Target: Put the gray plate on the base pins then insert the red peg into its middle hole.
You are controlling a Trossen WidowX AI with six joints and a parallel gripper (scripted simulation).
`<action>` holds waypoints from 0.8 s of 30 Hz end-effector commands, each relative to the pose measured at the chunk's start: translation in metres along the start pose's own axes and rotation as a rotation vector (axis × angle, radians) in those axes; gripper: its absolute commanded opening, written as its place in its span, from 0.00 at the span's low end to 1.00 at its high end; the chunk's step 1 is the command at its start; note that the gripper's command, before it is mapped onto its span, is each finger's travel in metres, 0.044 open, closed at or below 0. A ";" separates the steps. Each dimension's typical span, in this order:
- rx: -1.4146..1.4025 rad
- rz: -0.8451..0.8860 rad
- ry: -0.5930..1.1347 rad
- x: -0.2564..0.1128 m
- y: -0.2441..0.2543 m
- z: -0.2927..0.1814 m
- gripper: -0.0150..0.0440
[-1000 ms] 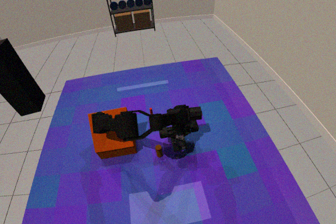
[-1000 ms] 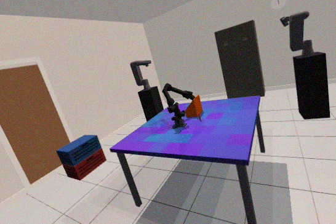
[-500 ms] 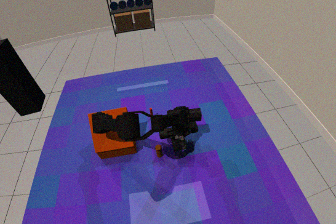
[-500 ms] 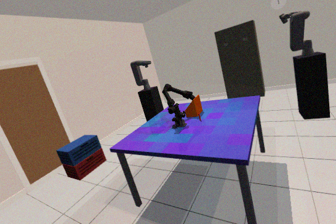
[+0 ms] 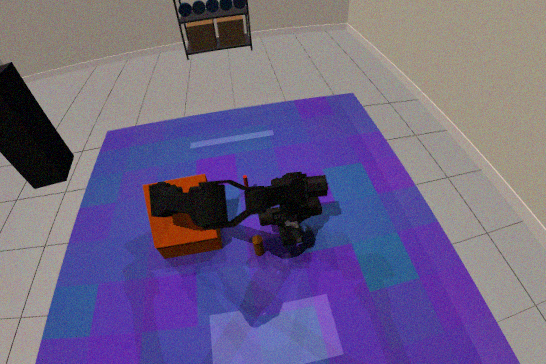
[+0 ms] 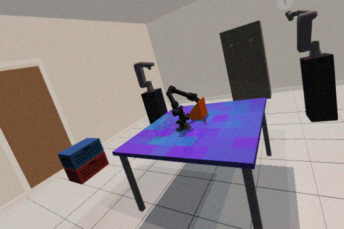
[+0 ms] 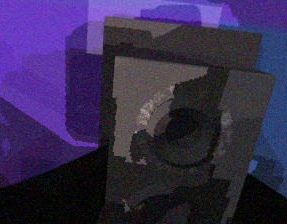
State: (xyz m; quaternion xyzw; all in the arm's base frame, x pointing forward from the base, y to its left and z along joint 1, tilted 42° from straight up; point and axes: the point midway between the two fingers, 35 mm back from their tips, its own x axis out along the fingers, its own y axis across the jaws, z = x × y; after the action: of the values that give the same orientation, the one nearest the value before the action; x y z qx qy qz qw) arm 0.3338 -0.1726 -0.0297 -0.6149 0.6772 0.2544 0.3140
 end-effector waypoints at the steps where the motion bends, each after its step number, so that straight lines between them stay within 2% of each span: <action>1: 0.001 0.000 0.000 0.000 0.000 0.000 0.83; 5: 0.001 0.000 0.000 0.000 0.000 0.000 1.00; 11: 0.002 0.001 -0.003 -0.011 -0.002 0.001 1.00; 16: 0.002 0.005 -0.011 -0.096 -0.005 0.002 1.00; 18: 0.002 0.006 -0.008 -0.117 -0.002 0.001 1.00; 24: 0.003 0.006 -0.008 -0.122 -0.006 0.005 1.00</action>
State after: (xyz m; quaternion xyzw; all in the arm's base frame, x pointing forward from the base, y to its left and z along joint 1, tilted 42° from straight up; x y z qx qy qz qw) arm 0.3497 -0.0930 0.0516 -0.6189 0.6713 0.2548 0.3186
